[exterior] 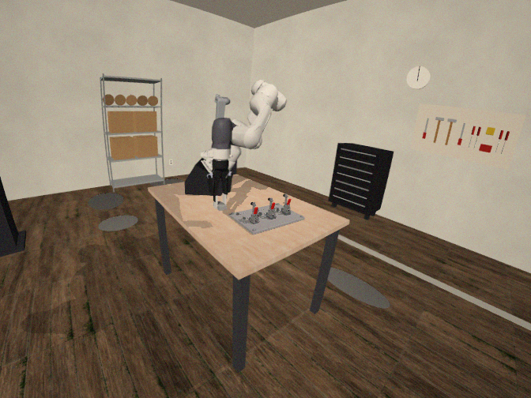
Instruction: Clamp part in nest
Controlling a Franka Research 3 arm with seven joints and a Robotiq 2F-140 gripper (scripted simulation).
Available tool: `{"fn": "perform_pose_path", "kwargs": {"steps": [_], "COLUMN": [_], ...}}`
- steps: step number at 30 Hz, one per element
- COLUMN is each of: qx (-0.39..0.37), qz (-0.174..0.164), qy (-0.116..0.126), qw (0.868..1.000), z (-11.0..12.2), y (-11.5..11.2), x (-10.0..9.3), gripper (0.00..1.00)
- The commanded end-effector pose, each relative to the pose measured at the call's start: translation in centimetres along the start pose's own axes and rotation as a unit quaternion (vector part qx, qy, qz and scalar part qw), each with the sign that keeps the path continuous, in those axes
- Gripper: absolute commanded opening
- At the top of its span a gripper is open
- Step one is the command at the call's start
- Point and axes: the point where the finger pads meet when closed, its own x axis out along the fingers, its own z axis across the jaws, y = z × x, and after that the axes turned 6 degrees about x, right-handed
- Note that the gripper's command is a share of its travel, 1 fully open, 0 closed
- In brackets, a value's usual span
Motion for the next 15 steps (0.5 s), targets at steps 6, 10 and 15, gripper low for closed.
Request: {"fn": "perform_pose_path", "kwargs": {"steps": [6,10,15], "qx": [-0.003,-0.003,-0.003], "qz": [-0.003,-0.003,-0.003], "qy": [0.002,0.002,0.002], "qw": [1.0,1.0,1.0], "z": [-0.2,0.1,1.3], "y": [-0.1,-0.1,0.0], "x": [-0.2,-0.2,-0.2], "gripper": [0.0,0.0,0.0]}}
